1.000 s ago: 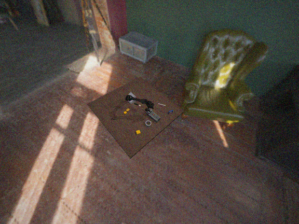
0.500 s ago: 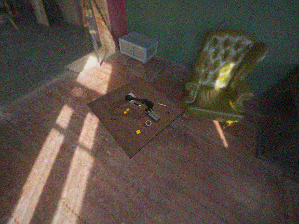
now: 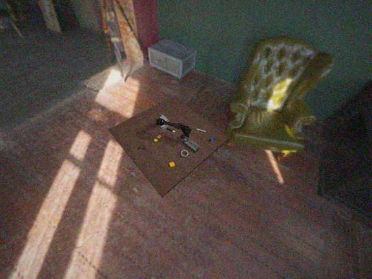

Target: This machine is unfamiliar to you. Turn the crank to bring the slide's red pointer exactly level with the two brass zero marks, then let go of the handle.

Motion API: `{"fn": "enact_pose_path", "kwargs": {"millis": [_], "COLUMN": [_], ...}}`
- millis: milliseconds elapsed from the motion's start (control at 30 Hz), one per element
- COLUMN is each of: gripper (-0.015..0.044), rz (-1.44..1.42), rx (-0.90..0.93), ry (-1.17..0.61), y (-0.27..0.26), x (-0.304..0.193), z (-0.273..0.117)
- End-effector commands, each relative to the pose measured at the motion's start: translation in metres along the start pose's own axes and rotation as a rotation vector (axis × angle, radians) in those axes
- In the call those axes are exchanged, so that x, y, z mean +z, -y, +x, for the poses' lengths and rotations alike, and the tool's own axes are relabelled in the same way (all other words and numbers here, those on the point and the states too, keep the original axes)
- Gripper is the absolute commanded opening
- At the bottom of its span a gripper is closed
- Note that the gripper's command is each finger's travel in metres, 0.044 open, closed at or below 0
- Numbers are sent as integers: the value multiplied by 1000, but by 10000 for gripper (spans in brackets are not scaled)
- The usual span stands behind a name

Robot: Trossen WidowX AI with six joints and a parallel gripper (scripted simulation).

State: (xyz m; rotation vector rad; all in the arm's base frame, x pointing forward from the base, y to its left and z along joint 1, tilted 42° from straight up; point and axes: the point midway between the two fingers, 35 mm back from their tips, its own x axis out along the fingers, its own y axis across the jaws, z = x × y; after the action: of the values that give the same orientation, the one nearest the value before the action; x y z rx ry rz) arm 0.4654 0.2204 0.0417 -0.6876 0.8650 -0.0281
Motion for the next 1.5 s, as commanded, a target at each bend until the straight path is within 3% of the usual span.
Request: {"fn": "enact_pose_path", "kwargs": {"millis": [0,167,733,767,1333,1467], "gripper": [0,0,440,440,0,0], "rz": [0,0,0,0,0,0], "rx": [0,0,0,0,0,0], "ry": [0,0,0,0,0,0], "y": [0,0,0,0,0,0], "x": [0,0,0,0,0,0], "z": [0,0,0,0,0,0]}}
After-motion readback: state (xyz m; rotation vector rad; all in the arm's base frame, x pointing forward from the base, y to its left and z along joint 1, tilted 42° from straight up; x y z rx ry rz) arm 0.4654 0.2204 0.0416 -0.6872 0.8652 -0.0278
